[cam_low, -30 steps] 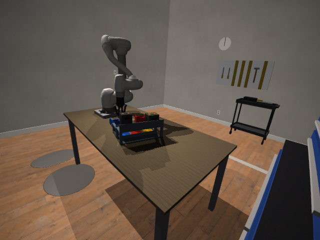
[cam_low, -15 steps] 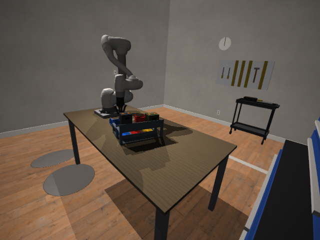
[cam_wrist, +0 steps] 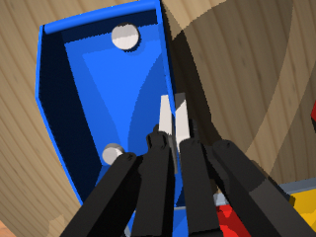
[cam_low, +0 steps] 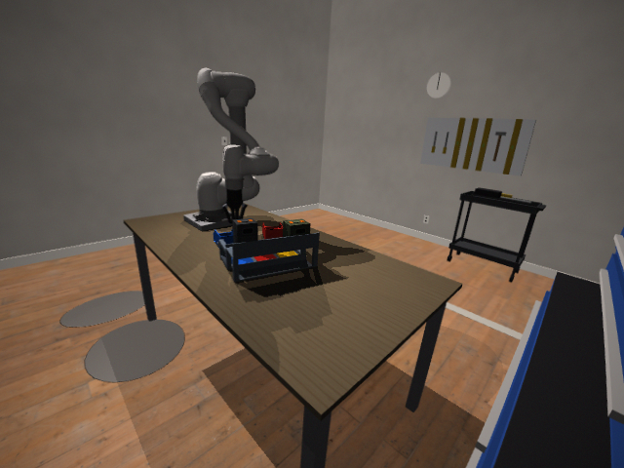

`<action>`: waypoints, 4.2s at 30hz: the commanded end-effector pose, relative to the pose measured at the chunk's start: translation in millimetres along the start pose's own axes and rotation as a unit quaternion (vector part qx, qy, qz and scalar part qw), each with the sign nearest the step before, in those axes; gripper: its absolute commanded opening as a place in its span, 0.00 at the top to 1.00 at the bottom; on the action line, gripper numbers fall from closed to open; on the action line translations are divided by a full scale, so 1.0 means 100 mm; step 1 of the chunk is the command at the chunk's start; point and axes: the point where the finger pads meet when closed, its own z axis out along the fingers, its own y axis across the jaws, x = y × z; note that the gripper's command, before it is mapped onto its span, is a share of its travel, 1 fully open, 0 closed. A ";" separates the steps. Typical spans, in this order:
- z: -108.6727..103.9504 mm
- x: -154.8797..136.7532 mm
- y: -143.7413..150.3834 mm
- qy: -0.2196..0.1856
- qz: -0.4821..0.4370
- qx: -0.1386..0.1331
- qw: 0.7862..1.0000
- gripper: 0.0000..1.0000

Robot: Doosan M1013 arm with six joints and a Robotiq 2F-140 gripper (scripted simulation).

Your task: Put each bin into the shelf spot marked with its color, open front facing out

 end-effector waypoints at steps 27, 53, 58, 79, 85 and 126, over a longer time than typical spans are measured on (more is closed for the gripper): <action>0.00 0.00 0.00 0.000 0.000 0.000 1.000 0.90; -0.09 0.00 0.00 0.000 0.000 0.000 1.000 0.90; -0.11 0.00 0.00 0.000 0.000 0.000 1.000 0.90; -0.29 0.00 0.00 0.000 0.000 0.000 1.000 0.90; -0.36 0.00 0.00 0.000 0.000 0.000 1.000 0.90; -0.75 0.00 0.00 0.000 0.000 0.000 1.000 0.90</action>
